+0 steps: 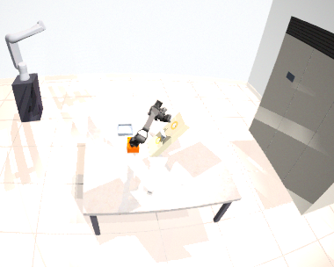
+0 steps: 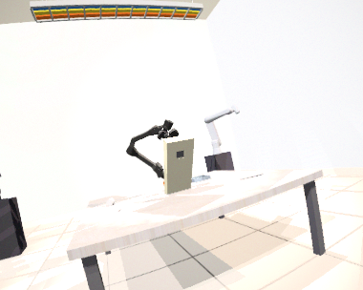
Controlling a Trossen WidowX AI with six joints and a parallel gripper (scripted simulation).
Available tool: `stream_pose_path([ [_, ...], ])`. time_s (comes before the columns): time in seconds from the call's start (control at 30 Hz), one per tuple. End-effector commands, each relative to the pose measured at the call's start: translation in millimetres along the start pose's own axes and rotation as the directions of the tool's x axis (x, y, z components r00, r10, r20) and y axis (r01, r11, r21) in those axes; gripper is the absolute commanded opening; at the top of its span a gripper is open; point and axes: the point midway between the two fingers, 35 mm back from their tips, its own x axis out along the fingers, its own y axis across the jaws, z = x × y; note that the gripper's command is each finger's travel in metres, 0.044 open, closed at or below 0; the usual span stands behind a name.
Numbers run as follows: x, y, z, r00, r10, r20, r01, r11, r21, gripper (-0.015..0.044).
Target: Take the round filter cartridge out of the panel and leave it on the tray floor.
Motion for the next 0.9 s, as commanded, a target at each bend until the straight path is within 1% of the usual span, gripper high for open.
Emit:
stream_pose_path([
  [0.0,6,2,-1,1.000,0.000,-0.005,0.000,1.000,-0.007,0.0089],
  [0.87,48,0,-1,1.000,-0.005,-0.003,0.005,1.000,-0.006,0.0089],
])
